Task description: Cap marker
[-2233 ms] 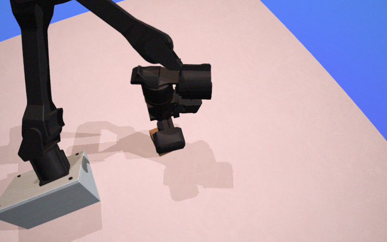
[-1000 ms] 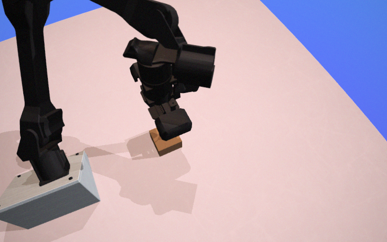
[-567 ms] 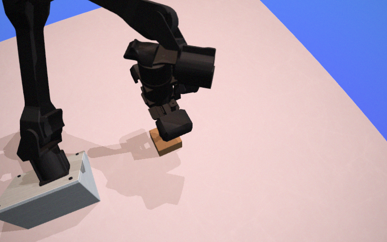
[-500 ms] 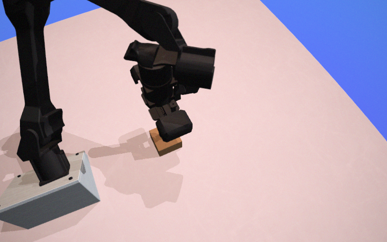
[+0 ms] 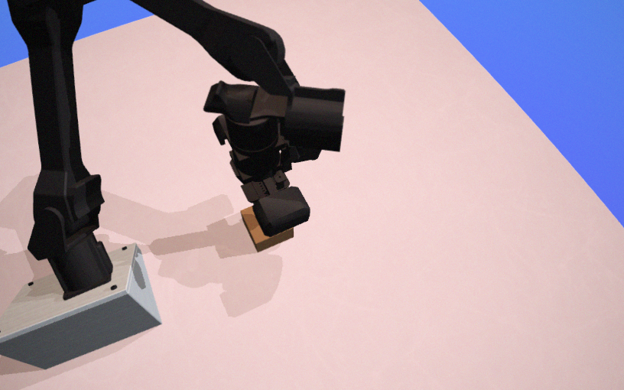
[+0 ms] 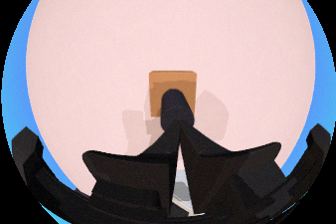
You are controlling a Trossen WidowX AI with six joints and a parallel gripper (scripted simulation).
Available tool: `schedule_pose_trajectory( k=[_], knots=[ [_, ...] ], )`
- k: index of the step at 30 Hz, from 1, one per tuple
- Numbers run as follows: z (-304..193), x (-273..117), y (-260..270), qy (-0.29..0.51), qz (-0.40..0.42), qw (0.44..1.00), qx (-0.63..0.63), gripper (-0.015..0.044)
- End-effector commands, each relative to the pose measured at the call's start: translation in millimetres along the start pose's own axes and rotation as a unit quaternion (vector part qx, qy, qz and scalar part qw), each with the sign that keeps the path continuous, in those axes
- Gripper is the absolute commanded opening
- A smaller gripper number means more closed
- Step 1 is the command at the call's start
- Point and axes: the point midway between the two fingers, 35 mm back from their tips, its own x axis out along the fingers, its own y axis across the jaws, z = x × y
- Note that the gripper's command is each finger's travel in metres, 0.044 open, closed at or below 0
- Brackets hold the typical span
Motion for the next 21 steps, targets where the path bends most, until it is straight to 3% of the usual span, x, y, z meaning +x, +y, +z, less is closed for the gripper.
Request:
schedule_pose_trajectory(
  k=[1,14,21],
  knots=[
    [0,7,1,-0.001,0.002,1.000,0.002,0.0000],
    [1,6,-1,-0.003,-0.001,1.000,0.001,0.0000],
    [2,-73,-2,-0.003,-0.003,1.000,0.001,0.0000]
  ],
)
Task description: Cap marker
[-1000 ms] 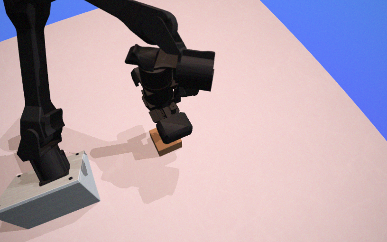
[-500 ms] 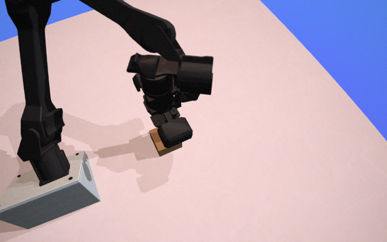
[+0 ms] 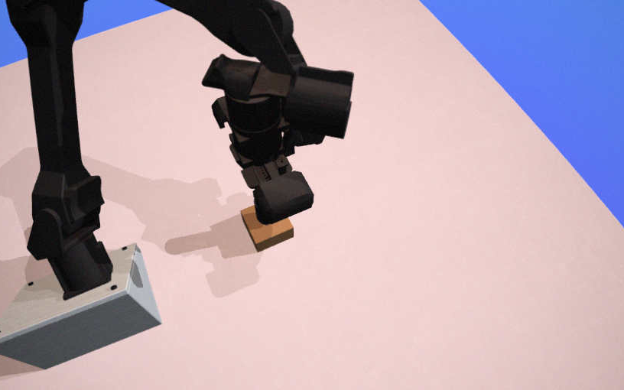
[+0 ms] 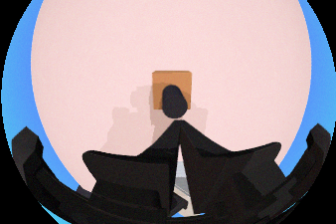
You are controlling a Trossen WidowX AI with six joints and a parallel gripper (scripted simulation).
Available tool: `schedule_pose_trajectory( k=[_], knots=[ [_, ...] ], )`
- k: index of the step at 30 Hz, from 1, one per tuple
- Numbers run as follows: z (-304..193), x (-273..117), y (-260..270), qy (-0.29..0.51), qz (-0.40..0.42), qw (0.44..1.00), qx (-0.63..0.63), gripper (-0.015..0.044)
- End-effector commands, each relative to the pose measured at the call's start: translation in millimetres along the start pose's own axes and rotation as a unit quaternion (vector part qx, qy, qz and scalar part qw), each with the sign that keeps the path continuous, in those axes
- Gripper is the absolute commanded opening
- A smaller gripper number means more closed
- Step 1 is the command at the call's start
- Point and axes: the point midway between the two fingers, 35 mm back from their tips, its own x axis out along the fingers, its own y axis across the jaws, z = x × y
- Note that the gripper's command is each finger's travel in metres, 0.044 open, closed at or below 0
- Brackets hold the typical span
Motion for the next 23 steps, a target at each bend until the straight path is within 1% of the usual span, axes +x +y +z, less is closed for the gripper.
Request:
schedule_pose_trajectory(
  k=[1,7,23],
  knots=[
    [-2.7,-44.7,-0.6,-0.004,-0.003,1.000,-0.002,0.0000],
    [-3.0,-46.7,-0.4,-0.003,-0.003,1.000,-0.003,0.0000],
    [-3.0,-46.7,-0.4,-0.003,-0.003,1.000,-0.003,0.0420]
  ],
)
